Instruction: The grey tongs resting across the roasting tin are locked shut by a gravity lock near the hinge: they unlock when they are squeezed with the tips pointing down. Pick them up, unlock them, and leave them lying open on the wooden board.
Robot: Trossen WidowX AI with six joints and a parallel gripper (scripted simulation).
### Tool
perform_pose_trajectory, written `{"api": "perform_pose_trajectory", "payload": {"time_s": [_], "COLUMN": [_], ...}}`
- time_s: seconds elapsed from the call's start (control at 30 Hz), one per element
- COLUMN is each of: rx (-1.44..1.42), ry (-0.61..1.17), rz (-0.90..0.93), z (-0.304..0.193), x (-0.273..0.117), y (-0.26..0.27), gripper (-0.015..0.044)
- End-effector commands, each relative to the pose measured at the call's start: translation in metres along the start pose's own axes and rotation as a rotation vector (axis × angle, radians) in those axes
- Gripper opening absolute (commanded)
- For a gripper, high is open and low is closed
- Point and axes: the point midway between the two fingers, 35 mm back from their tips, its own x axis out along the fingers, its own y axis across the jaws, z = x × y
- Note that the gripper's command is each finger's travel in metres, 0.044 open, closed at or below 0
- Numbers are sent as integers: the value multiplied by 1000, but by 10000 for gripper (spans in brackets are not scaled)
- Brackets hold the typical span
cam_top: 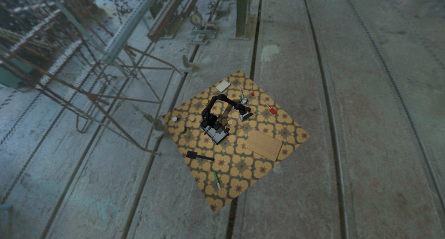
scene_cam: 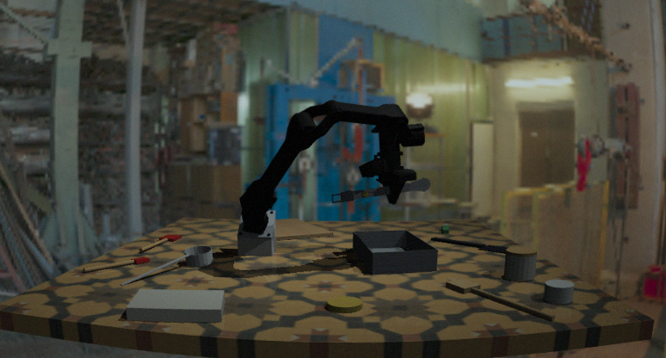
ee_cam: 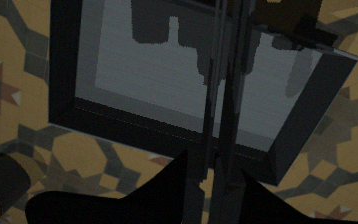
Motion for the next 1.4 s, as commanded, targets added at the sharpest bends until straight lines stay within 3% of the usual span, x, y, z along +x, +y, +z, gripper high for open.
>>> {"api": "perform_pose_trajectory", "payload": {"time_s": [0.0,0.23,1.37], "rx": [4,-115,-1465], "ry": [-7,-5,15], "rz": [-5,-8,-35], "z": [1,-2,-30], "x": [0,1,-5], "y": [0,-7,-83], "gripper": [-150,-150,-150]}}
